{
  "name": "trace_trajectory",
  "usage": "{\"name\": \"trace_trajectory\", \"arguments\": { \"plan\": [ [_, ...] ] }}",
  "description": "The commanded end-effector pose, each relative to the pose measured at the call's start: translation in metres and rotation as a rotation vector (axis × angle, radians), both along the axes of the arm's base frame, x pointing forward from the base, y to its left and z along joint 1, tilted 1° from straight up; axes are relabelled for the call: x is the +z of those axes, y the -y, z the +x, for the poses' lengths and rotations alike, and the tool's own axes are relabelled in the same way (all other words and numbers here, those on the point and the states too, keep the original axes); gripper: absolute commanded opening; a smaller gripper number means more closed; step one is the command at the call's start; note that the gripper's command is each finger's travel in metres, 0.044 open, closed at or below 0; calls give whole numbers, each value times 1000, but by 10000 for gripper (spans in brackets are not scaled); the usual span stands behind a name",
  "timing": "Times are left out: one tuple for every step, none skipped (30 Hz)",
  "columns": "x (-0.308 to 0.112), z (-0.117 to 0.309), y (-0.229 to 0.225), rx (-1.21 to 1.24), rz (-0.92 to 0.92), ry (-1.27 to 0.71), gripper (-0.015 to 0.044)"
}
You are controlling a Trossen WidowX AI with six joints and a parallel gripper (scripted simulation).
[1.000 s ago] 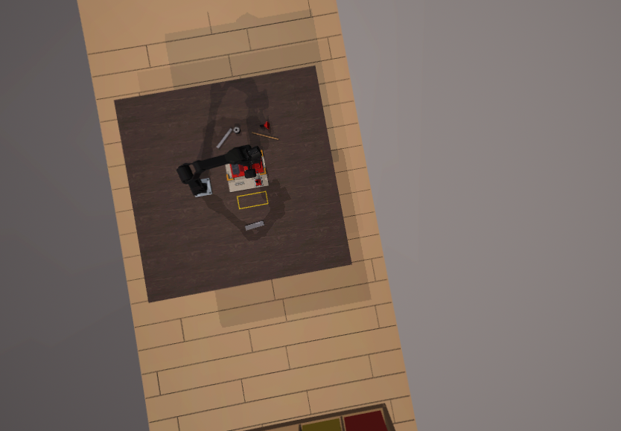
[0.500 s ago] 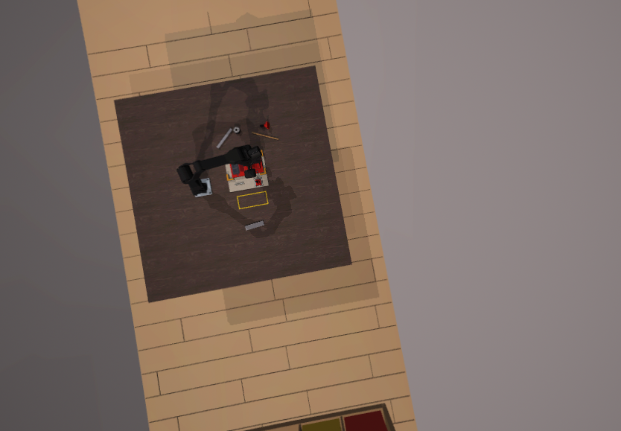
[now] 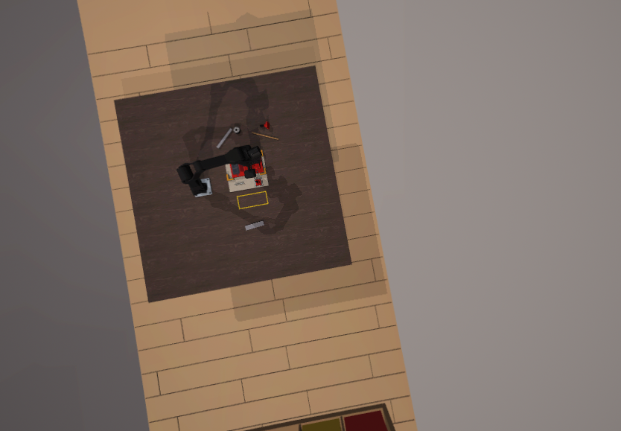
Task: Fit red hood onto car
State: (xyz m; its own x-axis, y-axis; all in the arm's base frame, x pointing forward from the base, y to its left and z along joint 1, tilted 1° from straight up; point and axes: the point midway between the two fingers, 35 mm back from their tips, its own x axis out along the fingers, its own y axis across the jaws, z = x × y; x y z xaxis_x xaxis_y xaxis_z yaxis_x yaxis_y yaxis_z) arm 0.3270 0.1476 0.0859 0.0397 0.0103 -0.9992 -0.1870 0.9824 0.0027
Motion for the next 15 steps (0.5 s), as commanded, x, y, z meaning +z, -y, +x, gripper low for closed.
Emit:
{"name": "trace_trajectory", "arguments": {
  "plan": [
    [-2, 0, 0, 4, 2, -1, 0],
    [-3, 0, 0, 4, 2, -1, 0],
    [-3, 0, 0, 4, 2, -1, 0],
    [-4, 0, 0, 4, 2, -1, 0],
    [-4, 0, 0, 4, 2, -1, 0],
    [-4, 0, 0, 4, 2, -1, 0],
    [-5, 0, 0, 4, 2, -1, 0],
    [-5, 0, 0, 5, 1, -1, 0],
    [-5, 0, 0, 5, 1, -1, 0],
    [-6, 0, 0, 5, 1, -1, 0],
    [-6, 0, 0, 5, 1, -1, 0],
    [-6, 0, 0, 5, 1, -1, 0],
    [-7, 0, 0, 5, 1, -1, 0],
    [-7, 0, 0, 5, 1, -1, 0],
    [-7, 0, 0, 5, 1, -1, 0]
  ]
}}
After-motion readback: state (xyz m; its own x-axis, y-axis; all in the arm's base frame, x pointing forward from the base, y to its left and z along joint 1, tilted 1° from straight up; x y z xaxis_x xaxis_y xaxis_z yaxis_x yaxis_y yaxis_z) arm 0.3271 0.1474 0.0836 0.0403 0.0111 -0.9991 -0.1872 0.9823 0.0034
